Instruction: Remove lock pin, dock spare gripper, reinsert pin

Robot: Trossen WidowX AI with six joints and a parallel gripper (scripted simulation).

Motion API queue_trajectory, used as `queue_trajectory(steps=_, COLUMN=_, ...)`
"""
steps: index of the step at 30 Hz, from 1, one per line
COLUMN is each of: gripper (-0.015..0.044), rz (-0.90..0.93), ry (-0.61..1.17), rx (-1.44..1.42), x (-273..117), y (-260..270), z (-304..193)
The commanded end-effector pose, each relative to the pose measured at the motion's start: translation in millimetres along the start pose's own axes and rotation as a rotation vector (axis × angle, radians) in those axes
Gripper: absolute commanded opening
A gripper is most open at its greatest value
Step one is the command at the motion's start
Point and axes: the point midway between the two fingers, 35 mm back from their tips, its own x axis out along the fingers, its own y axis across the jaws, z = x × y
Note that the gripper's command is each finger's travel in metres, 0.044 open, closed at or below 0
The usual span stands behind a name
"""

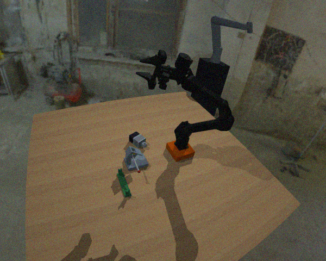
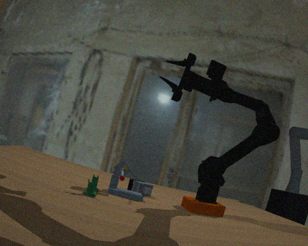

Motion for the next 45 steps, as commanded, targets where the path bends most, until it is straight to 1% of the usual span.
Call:
queue_trajectory(steps=1, gripper=0.03, rz=0.102, ry=-0.05, rx=0.156, x=23, y=18, z=6)
queue_trajectory(steps=5, gripper=0.03, rz=0.25, ry=-0.114, rx=0.305, x=48, y=43, z=23)
queue_trajectory(steps=10, gripper=0.03, rz=0.467, ry=-0.192, rx=0.441, x=71, y=77, z=58)
queue_trajectory(steps=17, gripper=0.03, rz=0.812, ry=-0.289, rx=0.52, x=83, y=121, z=124)
queue_trajectory(steps=21, gripper=0.03, rz=1.018, ry=-0.335, rx=0.501, x=77, y=143, z=164)
queue_trajectory(steps=25, gripper=0.03, rz=1.22, ry=-0.371, rx=0.433, x=62, y=161, z=203)
queue_trajectory(steps=29, gripper=0.03, rz=1.408, ry=-0.395, rx=0.317, x=40, y=175, z=237)
queue_trajectory(steps=34, gripper=0.03, rz=1.61, ry=-0.409, rx=0.108, x=7, y=187, z=272)
queue_trajectory(steps=36, gripper=0.03, rz=1.655, ry=-0.409, rx=0.042, x=-3, y=188, z=280)
queue_trajectory(steps=41, gripper=0.03, rz=1.661, ry=-0.409, rx=0.033, x=-4, y=190, z=281)
queue_trajectory(steps=45, gripper=0.03, rz=1.66, ry=-0.409, rx=0.033, x=-4, y=215, z=287)
